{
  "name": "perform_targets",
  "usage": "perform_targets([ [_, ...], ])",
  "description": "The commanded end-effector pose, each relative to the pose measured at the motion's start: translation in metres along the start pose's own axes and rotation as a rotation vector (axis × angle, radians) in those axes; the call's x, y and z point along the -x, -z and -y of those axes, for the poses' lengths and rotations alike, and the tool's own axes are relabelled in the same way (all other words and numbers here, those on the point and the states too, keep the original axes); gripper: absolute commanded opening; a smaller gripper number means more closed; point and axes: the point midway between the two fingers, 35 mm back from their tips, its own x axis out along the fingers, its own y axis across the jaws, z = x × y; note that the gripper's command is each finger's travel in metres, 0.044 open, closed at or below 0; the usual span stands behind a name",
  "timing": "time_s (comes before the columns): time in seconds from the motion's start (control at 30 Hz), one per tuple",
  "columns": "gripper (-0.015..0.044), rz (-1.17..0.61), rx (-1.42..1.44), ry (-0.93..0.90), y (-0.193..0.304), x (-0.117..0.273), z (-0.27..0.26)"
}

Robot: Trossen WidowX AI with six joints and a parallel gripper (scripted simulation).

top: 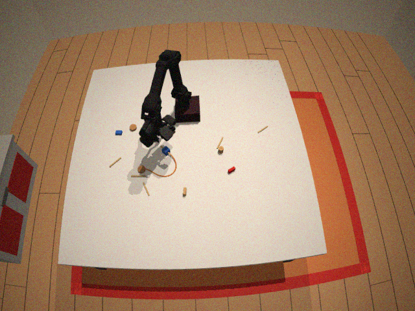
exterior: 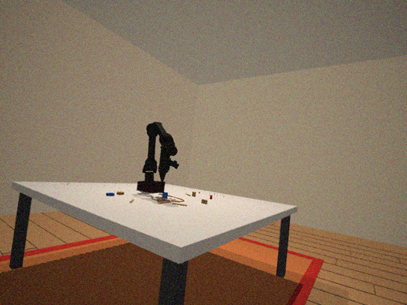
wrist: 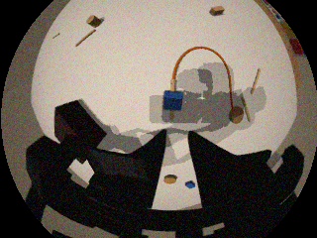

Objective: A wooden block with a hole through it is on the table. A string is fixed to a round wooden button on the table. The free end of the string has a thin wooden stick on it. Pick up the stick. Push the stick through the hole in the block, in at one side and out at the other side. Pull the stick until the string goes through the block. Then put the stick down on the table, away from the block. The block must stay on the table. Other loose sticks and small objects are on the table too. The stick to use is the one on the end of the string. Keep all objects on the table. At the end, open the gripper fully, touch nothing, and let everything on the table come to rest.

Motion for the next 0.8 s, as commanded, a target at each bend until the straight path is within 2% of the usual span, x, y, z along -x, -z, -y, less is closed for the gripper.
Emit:
perform_targets([
  [0.0,0.0124,-0.009,0.029,-0.006,0.002,-0.001,-0.002],
  [0.77,0.0124,-0.01,0.029,-0.006,0.001,-0.035,0.001],
])
